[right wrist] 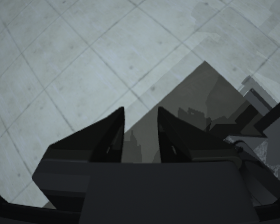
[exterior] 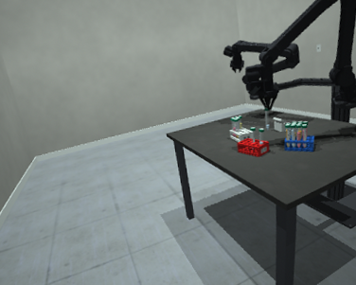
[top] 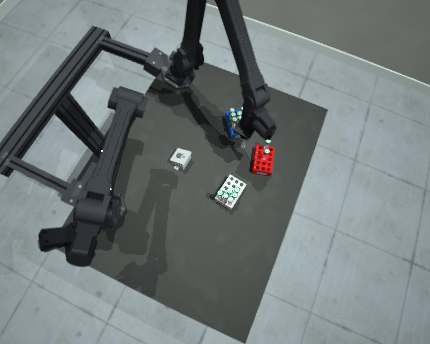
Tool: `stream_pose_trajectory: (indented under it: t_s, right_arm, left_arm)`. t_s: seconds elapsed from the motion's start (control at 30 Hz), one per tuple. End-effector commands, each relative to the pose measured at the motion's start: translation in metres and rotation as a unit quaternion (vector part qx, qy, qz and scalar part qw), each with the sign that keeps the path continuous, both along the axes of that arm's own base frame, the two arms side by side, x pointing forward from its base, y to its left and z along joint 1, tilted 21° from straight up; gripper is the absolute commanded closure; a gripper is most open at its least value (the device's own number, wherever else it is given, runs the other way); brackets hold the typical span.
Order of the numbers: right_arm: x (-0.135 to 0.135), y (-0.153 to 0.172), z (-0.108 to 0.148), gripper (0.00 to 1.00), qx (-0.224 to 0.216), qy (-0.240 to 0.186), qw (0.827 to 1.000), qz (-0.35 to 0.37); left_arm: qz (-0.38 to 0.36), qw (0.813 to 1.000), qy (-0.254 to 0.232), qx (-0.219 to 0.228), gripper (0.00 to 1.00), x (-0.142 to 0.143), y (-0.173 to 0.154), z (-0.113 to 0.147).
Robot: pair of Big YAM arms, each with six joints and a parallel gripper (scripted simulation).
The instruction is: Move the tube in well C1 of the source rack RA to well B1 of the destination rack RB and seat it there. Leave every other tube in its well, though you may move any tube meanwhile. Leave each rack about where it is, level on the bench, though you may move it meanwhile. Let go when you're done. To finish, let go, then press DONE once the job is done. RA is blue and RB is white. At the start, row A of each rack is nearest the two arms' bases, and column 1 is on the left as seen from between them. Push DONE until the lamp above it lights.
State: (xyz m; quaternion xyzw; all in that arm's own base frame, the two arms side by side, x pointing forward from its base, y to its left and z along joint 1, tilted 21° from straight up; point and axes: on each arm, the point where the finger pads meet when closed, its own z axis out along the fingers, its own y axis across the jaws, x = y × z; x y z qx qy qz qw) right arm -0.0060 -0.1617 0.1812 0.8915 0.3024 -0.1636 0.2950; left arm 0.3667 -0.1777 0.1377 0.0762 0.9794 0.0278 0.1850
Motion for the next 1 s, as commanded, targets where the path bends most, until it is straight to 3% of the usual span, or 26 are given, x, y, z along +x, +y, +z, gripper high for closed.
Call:
stream_pose_trajectory:
  t_s: [0.0, 0.3, 0.37, 0.43, 0.63, 0.97]
  right_arm:
    - [0.001, -0.002, 0.016, 0.70, -0.016, -0.004, 1.000, 0.000]
    - [0.001, -0.002, 0.016, 0.70, -0.016, -0.004, 1.000, 0.000]
    - [0.001, -0.002, 0.016, 0.70, -0.016, -0.004, 1.000, 0.000]
    - [0.001, -0.002, 0.016, 0.70, -0.016, -0.004, 1.000, 0.000]
    - [0.001, -0.002, 0.016, 0.70, -0.016, -0.004, 1.000, 0.000]
    - [0.001, -0.002, 0.016, 0.70, -0.016, -0.004, 1.000, 0.000]
  left_arm:
    - [0.000, 1.000, -0.006, -0.004, 1.00, 0.013, -0.015, 0.011]
    - [0.000, 1.000, -0.006, -0.004, 1.00, 0.032, -0.033, 0.018]
    - [0.033, 0.999, -0.007, -0.017, 1.00, 0.033, -0.032, 0.018]
    - [0.067, 0.998, 0.007, -0.018, 1.00, 0.022, -0.022, 0.001]
    - [0.128, 0.991, 0.002, -0.044, 1.00, 0.024, -0.023, 0.002]
    - [0.280, 0.954, -0.003, -0.103, 1.00, 0.024, -0.023, 0.002]
